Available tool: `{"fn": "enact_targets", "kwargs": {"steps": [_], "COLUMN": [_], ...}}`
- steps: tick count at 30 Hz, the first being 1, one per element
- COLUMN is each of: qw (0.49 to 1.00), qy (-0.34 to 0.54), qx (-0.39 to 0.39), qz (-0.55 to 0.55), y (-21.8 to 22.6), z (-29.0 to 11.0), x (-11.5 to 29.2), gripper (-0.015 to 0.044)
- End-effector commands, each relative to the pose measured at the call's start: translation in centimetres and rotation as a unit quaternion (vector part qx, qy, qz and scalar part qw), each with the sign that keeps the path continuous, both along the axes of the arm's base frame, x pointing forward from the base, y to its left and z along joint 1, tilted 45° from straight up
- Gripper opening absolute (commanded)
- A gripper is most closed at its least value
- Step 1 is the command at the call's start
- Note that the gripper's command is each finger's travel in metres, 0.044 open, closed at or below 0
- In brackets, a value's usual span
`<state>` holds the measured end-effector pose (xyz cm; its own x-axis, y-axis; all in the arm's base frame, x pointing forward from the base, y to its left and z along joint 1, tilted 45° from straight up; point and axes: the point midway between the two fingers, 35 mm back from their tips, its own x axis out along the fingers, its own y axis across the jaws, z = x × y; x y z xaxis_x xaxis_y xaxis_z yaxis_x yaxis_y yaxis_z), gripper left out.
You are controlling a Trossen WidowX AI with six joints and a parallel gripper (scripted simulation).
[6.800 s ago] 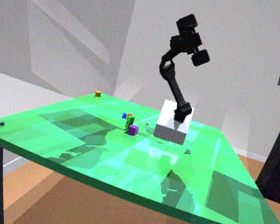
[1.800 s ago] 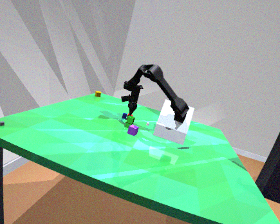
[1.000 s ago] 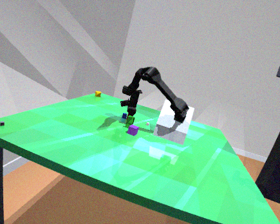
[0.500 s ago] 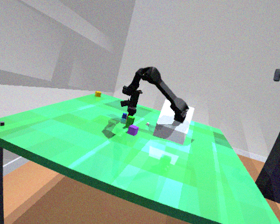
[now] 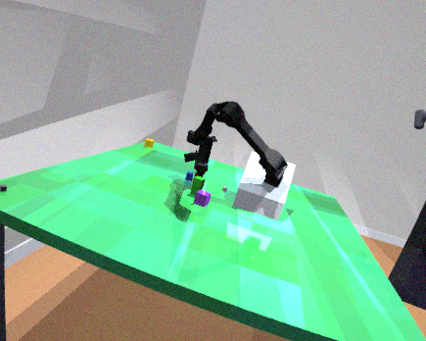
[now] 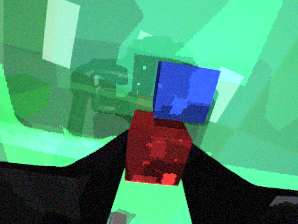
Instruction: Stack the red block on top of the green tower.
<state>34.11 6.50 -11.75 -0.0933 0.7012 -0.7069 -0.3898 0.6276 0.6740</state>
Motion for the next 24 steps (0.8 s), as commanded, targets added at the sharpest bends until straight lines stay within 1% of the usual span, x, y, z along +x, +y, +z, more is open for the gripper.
{"fn": "enact_targets", "kwargs": {"steps": [1,21,24], "qw": [1.0,1.0,1.0], "qy": [-0.007,-0.007,-0.007], "qx": [-0.001,-0.003,-0.003], "qz": [-0.002,-0.002,-0.002], "y": [-1.2,-7.7,-8.1], "z": [1.1,7.7,8.0], "x": [0.5,1.3,1.3], "gripper": [0.0,0.0,0.0]}}
